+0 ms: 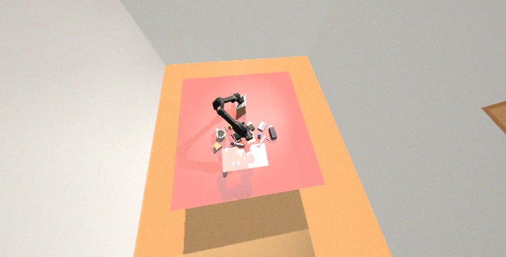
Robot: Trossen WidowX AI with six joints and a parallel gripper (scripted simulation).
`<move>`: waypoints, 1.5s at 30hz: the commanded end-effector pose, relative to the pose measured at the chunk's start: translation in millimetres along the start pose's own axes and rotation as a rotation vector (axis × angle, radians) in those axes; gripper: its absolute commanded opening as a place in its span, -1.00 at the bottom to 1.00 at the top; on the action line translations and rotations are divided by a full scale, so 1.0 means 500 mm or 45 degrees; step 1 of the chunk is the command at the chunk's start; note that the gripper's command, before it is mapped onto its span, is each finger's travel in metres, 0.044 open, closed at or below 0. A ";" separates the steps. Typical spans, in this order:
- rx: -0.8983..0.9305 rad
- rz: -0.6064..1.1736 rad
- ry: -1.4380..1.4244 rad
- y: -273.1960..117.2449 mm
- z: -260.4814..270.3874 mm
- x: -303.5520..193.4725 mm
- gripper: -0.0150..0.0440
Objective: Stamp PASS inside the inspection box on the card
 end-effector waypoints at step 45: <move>-0.003 -0.005 -0.445 0.042 0.096 0.060 -0.49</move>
Point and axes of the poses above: the point midway between the two fingers, 35 mm back from their tips, its own y axis out along the fingers, its own z axis across the jaws, x = y × z, the point moved 2 cm from there along -y, back along the fingers, and after that the axes turned 1 degree about -y, right-handed, at the moved point
